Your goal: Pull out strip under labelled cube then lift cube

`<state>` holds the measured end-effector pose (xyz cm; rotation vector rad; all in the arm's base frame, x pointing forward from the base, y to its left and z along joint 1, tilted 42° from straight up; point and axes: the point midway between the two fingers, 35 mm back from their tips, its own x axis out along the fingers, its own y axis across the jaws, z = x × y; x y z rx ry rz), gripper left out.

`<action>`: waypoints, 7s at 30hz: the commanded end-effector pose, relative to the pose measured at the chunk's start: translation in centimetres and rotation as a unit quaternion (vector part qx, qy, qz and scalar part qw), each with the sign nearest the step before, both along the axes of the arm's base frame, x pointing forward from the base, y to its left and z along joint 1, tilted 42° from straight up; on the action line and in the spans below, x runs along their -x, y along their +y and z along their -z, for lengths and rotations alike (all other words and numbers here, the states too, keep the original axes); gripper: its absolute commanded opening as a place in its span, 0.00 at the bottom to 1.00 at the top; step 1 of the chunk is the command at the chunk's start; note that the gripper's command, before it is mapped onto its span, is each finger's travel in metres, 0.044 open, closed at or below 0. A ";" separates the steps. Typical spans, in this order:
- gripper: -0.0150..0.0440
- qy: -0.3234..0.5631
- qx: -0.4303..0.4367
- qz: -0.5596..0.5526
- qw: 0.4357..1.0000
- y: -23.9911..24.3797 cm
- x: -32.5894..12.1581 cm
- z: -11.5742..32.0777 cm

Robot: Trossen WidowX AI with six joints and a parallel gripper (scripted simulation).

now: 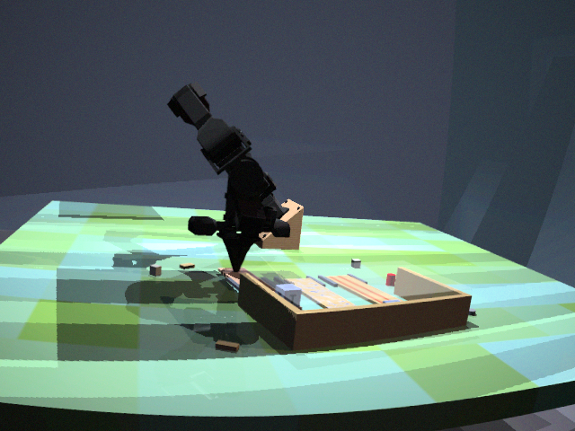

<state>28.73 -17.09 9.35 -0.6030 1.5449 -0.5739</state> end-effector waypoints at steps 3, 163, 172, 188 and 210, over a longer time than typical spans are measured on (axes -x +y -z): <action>0.25 0.012 -0.003 0.007 1.000 -0.3 1.8 0.5; 0.68 0.034 -0.007 -0.022 0.999 3.9 -12.6 -1.9; 0.68 0.034 -0.007 -0.022 0.999 2.9 -12.5 -0.8; 0.68 0.034 -0.006 -0.022 0.999 1.2 -12.2 1.0; 0.44 0.029 -0.008 -0.021 0.999 1.2 -12.3 0.9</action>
